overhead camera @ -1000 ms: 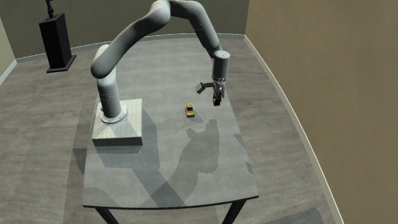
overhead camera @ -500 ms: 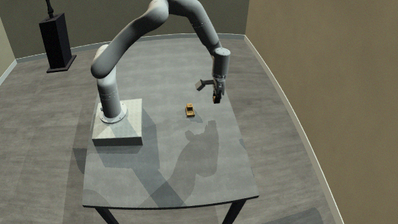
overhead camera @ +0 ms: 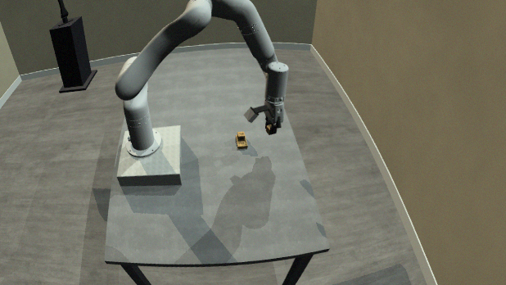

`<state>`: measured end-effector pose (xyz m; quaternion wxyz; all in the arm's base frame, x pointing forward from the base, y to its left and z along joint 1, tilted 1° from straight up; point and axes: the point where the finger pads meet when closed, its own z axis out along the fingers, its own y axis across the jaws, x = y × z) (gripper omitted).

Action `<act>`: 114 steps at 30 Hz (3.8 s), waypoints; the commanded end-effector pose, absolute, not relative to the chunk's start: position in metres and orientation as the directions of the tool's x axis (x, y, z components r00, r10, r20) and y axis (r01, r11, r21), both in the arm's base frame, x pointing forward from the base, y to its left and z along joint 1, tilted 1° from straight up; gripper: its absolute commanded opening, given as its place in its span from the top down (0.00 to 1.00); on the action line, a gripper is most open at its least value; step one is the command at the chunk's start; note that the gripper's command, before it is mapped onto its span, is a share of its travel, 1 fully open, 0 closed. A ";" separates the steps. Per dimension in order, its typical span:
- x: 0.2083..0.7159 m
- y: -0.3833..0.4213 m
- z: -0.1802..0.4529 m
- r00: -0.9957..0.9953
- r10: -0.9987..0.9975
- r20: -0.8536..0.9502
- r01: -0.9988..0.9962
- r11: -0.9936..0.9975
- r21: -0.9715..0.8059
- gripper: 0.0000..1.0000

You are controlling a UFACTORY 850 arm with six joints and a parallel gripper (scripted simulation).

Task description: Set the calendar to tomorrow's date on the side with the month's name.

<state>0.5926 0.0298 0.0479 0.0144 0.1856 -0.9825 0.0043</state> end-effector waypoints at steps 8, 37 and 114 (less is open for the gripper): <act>0.565 0.007 0.050 -0.736 -0.677 0.013 -0.677 0.736 0.018 0.71; 0.487 -0.038 0.051 0.058 -0.998 -0.005 -0.998 -0.058 0.021 0.71; 0.480 -0.040 -0.045 0.103 -0.995 -0.008 -0.994 -0.104 0.021 0.71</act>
